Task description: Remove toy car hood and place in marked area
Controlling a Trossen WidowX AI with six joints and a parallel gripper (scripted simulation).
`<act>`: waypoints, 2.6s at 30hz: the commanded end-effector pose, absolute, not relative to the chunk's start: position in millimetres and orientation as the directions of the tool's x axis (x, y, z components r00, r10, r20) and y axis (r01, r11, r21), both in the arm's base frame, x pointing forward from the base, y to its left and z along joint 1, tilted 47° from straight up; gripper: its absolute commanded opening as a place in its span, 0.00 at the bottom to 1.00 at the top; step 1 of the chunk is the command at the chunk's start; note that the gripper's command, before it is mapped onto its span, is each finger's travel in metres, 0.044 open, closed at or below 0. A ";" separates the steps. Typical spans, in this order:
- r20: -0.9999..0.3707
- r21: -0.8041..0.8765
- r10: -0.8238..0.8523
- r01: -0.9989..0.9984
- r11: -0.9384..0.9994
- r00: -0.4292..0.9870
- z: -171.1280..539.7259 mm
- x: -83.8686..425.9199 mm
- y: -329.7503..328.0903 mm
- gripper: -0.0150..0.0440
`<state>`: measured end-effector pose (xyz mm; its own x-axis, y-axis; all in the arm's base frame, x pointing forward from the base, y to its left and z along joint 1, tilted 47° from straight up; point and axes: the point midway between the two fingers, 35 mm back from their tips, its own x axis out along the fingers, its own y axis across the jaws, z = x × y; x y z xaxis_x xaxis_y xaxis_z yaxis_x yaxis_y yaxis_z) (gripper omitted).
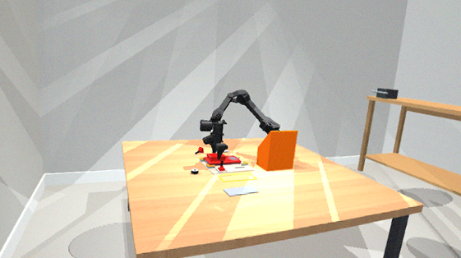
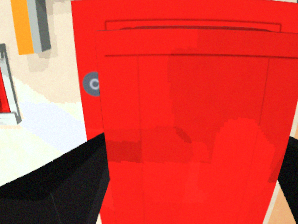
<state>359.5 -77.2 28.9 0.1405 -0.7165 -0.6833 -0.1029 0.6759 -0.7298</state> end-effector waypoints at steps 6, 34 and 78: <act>-0.682 -0.731 -0.717 -0.099 0.676 0.142 33.3 359.1 -72.9 0.25; -0.684 -0.729 -0.716 -0.100 0.677 0.142 47.4 356.3 -57.4 0.25; -0.707 -0.707 -0.694 -0.111 0.698 0.140 -54.1 320.0 96.4 0.25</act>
<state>326.0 86.2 -43.8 0.1403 -0.6933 -0.7068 -0.1141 0.6978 -0.7071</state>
